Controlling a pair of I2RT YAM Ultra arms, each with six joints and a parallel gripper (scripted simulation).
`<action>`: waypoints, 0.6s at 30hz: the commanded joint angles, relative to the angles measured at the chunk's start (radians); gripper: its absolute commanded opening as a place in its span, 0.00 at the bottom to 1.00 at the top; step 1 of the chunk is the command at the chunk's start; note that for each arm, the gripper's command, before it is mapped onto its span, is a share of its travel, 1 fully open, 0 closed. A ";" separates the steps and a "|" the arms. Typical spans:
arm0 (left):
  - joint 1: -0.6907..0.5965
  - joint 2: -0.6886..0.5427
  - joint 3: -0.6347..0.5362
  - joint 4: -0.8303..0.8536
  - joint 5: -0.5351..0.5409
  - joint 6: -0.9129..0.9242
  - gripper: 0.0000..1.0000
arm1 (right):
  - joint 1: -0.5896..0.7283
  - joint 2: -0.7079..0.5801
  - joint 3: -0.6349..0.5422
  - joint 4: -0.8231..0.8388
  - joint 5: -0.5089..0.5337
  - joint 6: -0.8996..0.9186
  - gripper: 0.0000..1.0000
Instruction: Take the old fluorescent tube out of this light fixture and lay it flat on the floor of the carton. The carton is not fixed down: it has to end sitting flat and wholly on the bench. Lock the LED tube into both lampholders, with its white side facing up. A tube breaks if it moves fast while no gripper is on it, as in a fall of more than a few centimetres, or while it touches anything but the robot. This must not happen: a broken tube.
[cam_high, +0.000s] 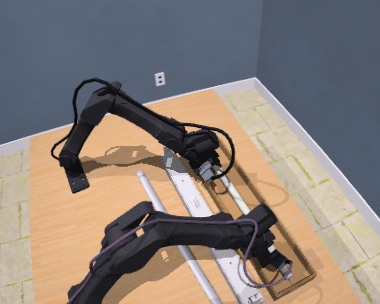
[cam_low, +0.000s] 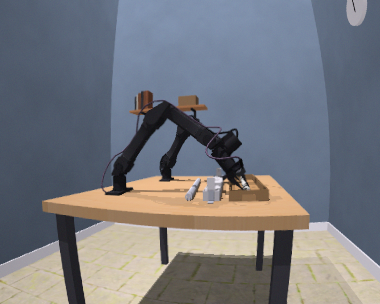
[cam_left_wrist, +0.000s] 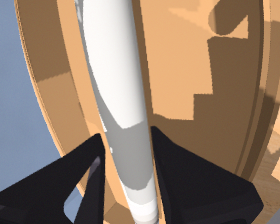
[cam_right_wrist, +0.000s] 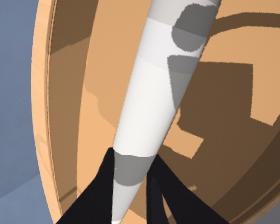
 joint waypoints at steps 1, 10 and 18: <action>0.005 -0.005 0.013 0.004 -0.006 -0.012 0.32 | 0.004 -0.006 0.003 0.015 0.014 -0.012 0.11; 0.005 -0.012 0.013 0.001 -0.006 -0.012 0.32 | 0.004 -0.006 0.003 0.015 0.014 -0.012 0.32; 0.005 -0.012 0.013 0.001 -0.006 -0.012 0.32 | 0.004 -0.006 0.003 0.012 0.014 -0.012 0.32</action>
